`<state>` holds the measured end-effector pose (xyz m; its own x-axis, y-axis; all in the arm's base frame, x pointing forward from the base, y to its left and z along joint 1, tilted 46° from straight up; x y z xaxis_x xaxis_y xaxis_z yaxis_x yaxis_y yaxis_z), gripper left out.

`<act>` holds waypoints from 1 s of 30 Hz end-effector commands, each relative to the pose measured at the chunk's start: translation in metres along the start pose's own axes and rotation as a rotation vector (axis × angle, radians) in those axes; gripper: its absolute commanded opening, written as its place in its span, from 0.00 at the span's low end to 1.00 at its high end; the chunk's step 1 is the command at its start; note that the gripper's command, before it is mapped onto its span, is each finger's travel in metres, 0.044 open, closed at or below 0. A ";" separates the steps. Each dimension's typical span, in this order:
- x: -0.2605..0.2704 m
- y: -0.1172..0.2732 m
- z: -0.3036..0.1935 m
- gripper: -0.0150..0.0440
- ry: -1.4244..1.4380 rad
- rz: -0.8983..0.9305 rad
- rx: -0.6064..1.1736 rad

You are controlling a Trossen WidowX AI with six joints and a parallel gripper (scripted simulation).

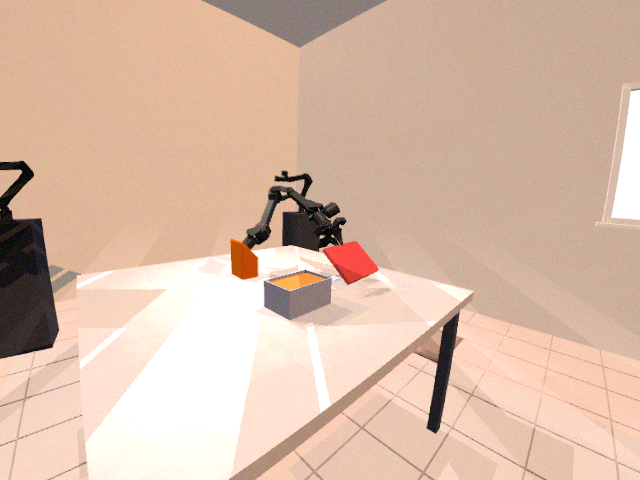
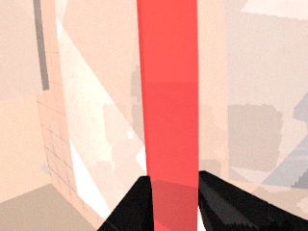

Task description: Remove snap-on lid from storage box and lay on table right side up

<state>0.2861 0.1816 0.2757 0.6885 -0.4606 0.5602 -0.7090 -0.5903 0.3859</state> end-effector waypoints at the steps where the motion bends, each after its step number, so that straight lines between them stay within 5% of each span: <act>1: -0.003 -0.003 0.003 0.25 -0.007 0.006 -0.009; 30: -0.021 -0.018 0.003 0.25 -0.008 0.006 -0.008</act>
<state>0.2845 0.1989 0.2592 0.6889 -0.4613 0.5591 -0.7086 -0.5909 0.3855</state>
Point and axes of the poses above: the point midway between the two fingers, 35 mm back from their tips, its own y axis back along the fingers, its own x axis across the jaws, z = x × y, the point moved 3 cm from there along y, back along the fingers, and after that the axes turned 1 degree about -y, right-handed, at the moved point
